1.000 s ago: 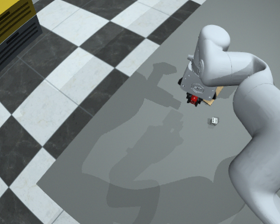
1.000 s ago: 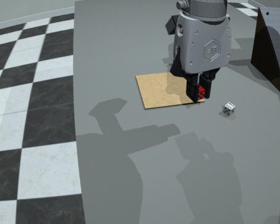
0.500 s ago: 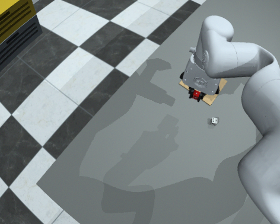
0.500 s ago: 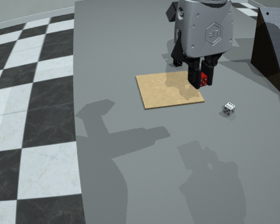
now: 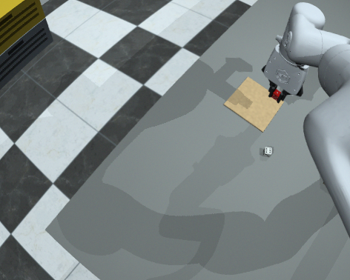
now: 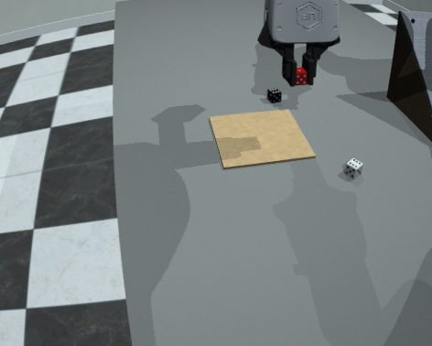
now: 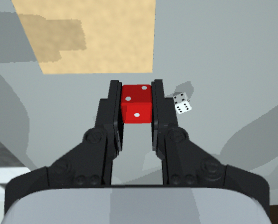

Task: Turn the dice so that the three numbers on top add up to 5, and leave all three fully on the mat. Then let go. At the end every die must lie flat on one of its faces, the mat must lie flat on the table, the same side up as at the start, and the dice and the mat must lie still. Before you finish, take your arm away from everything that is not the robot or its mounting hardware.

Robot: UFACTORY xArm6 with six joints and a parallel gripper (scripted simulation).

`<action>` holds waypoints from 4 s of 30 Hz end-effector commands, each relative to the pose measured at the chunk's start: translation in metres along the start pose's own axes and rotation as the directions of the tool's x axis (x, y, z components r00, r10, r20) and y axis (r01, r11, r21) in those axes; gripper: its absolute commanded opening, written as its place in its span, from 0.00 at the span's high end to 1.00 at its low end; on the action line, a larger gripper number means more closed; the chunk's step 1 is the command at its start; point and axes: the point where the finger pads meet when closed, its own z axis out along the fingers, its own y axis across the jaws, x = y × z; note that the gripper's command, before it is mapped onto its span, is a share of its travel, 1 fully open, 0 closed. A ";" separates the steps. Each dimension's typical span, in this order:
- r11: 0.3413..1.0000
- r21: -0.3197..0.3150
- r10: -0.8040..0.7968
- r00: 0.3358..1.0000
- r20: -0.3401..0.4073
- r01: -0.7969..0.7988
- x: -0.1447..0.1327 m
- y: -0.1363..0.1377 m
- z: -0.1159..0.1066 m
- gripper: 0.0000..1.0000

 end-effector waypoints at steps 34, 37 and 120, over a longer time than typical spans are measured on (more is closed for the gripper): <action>1.000 0.003 0.026 1.000 -0.002 -0.026 0.018 -0.001 0.071 0.85; 1.000 0.003 0.026 1.000 -0.002 -0.026 0.018 -0.001 0.082 0.85; 1.000 0.003 0.026 1.000 -0.002 -0.026 0.018 -0.002 0.097 0.85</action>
